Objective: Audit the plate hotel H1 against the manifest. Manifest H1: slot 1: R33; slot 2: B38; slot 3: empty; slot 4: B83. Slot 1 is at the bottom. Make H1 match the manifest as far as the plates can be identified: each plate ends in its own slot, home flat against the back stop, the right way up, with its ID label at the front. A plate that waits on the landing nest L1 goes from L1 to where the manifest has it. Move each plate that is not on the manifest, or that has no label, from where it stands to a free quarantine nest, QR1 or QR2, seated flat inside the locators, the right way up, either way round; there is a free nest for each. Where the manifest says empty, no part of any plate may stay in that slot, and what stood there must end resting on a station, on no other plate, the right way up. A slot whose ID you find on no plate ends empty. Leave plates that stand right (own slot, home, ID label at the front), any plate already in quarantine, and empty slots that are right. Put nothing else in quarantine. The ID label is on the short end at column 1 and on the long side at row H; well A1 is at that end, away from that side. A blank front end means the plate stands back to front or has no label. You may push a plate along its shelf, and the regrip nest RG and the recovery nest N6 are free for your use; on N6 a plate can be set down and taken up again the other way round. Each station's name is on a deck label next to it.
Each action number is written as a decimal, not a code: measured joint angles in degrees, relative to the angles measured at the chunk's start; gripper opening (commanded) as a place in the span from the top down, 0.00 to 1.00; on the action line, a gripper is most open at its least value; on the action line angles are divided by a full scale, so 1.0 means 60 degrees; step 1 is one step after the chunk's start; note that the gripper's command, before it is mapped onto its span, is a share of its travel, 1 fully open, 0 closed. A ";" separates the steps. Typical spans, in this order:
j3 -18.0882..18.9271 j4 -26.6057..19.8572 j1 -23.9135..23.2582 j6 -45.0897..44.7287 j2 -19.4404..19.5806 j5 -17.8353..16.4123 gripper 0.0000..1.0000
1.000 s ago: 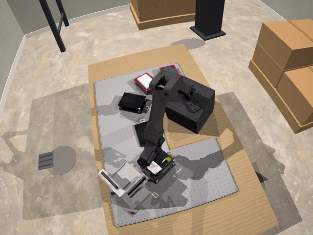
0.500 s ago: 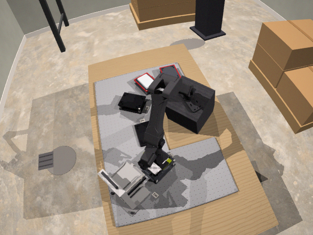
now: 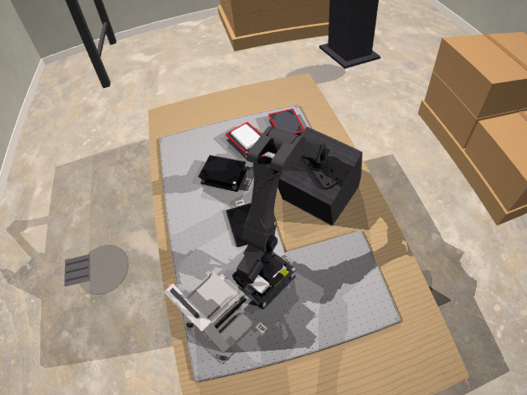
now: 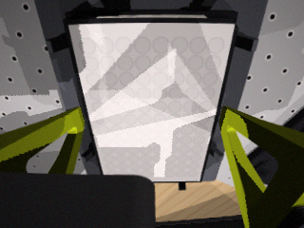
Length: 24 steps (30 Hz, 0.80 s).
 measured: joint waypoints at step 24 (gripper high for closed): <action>0.0004 0.0025 0.0000 0.0000 -0.0011 0.0007 0.14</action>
